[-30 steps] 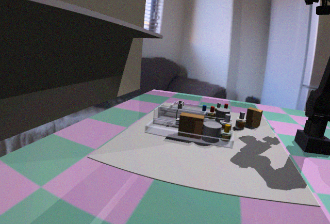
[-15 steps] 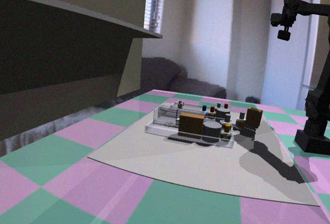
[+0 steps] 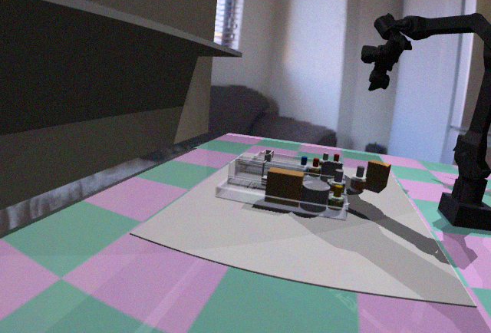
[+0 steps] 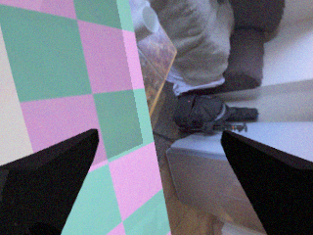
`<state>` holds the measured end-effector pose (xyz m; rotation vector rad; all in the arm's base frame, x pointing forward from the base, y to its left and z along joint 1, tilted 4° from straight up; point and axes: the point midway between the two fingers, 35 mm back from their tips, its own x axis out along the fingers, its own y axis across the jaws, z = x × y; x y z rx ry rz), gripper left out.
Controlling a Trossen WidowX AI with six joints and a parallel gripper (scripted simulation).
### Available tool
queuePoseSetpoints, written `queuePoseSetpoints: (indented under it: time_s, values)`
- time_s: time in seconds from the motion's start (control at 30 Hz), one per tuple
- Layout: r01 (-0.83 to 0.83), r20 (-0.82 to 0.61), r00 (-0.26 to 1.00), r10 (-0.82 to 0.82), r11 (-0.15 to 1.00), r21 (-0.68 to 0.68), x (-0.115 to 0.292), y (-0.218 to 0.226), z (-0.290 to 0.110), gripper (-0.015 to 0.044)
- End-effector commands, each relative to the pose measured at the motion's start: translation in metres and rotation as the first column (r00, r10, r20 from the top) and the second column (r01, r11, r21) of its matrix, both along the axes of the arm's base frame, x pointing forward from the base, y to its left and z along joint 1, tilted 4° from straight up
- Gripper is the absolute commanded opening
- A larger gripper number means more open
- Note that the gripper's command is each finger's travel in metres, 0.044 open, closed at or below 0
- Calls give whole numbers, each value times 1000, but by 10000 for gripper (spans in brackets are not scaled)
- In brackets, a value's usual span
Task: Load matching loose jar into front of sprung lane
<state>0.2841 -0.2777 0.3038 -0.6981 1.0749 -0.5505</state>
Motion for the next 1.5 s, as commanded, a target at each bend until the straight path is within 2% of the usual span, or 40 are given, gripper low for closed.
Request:
queuePoseSetpoints:
  time_s: [0.0,0.27,0.43,0.57,0.77,1.07,1.47]
  values:
    - [-47,-28,998,51,989,140,21,33,-42,440]
    - [-65,-144,979,145,888,456,42,130,-131,440]
    - [20,-275,944,185,798,603,27,197,-181,440]
    - [118,-388,899,201,744,658,5,239,-208,440]
    - [123,-394,897,201,742,659,3,235,-209,440]
    - [123,-395,897,201,742,659,2,233,-241,440]
    - [123,-395,896,201,742,659,2,233,-259,440]
